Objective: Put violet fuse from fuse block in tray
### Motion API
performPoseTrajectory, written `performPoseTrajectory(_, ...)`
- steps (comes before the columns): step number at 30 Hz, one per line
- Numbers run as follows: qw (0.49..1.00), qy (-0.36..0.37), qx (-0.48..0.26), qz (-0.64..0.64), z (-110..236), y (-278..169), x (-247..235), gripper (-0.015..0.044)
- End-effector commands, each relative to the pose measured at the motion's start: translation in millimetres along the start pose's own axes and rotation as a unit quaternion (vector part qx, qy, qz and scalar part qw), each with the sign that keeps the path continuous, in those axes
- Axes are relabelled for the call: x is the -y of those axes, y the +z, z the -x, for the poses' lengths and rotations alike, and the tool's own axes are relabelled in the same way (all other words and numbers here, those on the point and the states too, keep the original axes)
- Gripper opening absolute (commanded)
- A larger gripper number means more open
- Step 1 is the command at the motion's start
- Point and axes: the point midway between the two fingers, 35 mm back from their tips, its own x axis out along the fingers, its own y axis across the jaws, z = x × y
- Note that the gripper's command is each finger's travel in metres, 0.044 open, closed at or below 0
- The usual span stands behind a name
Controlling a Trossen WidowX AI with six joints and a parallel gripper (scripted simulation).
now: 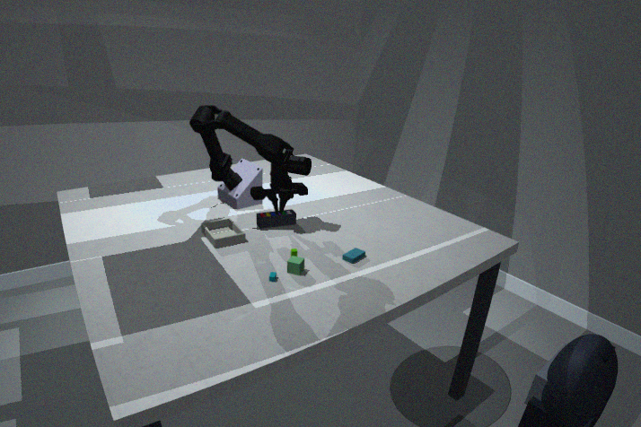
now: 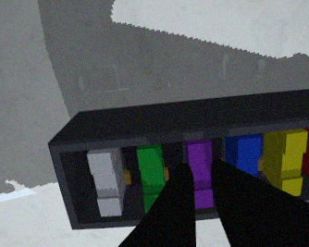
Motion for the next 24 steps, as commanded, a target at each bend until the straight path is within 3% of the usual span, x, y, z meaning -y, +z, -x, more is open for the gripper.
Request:
performPoseTrajectory(1, 1.000, 0.000, 0.000, 0.000, 0, 0, 0, 0.0000)
performPoseTrajectory(24, 1.000, 0.000, 0.000, 0.001, 11, 0, -1, 0.0000)
